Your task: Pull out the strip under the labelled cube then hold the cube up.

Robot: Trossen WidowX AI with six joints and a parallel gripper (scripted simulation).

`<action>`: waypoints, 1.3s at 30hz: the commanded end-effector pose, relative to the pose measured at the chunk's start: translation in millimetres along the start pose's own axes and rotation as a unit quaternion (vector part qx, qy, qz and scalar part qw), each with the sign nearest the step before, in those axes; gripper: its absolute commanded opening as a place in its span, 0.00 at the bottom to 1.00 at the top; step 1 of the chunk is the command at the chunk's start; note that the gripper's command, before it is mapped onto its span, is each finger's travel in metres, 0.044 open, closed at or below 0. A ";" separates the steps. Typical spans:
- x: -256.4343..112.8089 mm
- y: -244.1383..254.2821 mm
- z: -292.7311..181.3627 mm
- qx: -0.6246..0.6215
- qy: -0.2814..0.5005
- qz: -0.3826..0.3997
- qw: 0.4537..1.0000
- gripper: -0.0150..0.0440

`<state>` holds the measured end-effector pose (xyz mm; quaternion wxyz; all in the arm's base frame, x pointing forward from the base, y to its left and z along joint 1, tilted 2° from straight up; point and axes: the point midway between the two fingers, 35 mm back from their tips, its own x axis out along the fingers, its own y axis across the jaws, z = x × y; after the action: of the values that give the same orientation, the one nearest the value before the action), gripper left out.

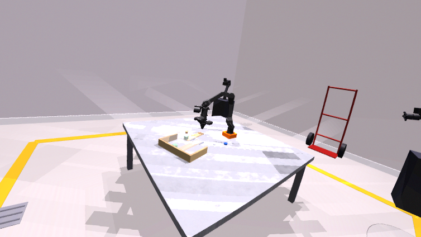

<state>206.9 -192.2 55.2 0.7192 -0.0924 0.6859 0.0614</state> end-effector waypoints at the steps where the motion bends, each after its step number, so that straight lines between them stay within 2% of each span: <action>1: -1.4 -0.3 16.7 -0.079 0.002 0.001 0.997 0.43; 14: -4.7 3.3 70.7 -0.089 -0.001 0.001 0.996 1.00; 39: -16.0 4.6 175.7 -0.089 -0.006 0.001 0.996 1.00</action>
<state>366.5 -150.0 75.5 0.7120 -0.1540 0.6732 0.1266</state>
